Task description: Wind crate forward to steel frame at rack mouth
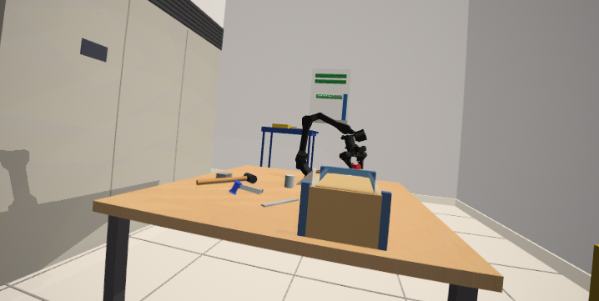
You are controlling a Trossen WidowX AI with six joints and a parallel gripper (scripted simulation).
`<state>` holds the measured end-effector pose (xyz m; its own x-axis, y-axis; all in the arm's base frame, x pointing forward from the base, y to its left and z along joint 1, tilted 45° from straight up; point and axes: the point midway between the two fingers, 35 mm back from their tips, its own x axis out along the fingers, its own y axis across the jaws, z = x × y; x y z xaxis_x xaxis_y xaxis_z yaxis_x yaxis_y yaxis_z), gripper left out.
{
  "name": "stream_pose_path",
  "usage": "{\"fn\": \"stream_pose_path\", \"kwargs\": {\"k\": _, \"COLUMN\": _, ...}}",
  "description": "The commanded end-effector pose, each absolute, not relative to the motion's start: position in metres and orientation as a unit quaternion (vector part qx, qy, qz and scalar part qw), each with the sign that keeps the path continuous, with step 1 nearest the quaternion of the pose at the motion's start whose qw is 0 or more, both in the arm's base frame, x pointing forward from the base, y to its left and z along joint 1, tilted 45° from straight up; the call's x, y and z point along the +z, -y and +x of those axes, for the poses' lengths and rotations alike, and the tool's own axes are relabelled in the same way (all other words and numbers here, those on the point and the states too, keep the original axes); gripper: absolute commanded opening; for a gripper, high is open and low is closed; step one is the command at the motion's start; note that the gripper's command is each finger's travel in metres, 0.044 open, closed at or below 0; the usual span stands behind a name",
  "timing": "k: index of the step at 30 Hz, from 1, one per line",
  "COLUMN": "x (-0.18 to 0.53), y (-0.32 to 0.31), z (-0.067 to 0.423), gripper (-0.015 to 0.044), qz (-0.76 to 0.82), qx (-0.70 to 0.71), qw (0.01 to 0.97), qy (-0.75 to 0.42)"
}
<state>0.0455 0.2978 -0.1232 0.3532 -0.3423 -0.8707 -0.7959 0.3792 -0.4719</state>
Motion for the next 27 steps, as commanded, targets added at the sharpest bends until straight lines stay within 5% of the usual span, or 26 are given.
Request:
{"fn": "stream_pose_path", "kwargs": {"k": 1, "x": -0.1260, "y": -0.2934, "z": 0.0467, "gripper": 0.0440, "qz": -0.530, "qx": 0.179, "qw": 0.631, "qy": -0.538}}
{"fn": "stream_pose_path", "kwargs": {"k": 17, "x": -0.1245, "y": -0.2959, "z": 0.0457, "gripper": 0.0046, "qz": -0.528, "qx": 0.179, "qw": 0.631, "qy": -0.540}}
{"fn": "stream_pose_path", "kwargs": {"k": 27, "x": -0.1262, "y": -0.2930, "z": 0.0465, "gripper": 0.0000, "qz": -0.530, "qx": 0.179, "qw": 0.631, "qy": -0.538}}
